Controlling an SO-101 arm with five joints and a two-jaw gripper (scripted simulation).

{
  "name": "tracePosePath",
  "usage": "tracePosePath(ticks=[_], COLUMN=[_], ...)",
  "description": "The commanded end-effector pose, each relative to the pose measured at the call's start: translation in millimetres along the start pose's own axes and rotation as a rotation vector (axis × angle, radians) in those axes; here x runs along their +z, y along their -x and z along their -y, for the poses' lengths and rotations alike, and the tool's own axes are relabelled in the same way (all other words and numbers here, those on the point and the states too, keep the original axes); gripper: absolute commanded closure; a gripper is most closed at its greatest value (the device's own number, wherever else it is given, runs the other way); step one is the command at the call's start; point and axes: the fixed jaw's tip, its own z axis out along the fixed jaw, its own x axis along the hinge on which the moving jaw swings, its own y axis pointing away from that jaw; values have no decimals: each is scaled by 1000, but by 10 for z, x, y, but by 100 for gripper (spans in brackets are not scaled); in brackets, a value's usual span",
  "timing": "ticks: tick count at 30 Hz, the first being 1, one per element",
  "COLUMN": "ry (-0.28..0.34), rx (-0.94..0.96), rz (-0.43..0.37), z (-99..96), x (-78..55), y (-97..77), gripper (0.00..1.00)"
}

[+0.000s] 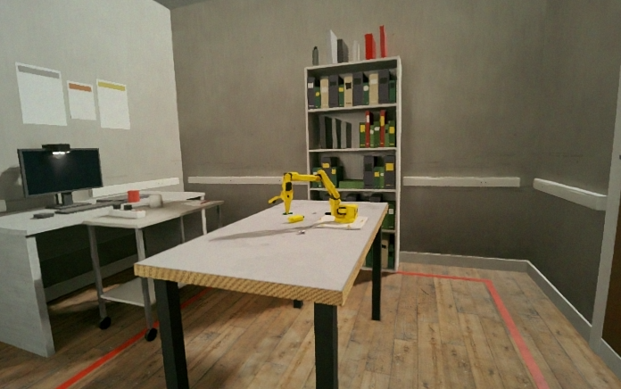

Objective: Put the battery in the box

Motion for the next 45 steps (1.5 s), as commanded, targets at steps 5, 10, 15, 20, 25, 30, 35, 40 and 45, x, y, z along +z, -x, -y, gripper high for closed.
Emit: tracePosePath(ticks=[5,10,15,20,25,30,35,40,45], ry=[3,2,0,-3,-9,-16,-25,-30,-38], rx=[-8,12,87,165,357,622,945,1158,1511], rz=[22,22,20,19,15,11,6,4,-1], z=[-1,34,158,289,605,1024,1493,1767,2160], x=[-56,-56,-56,-57,-59,-65,-74,-81,-96], y=[17,18,20,16,-25,-144,-385,-595,-1042], gripper=[97,97,97,97,97,97,97,97,97])
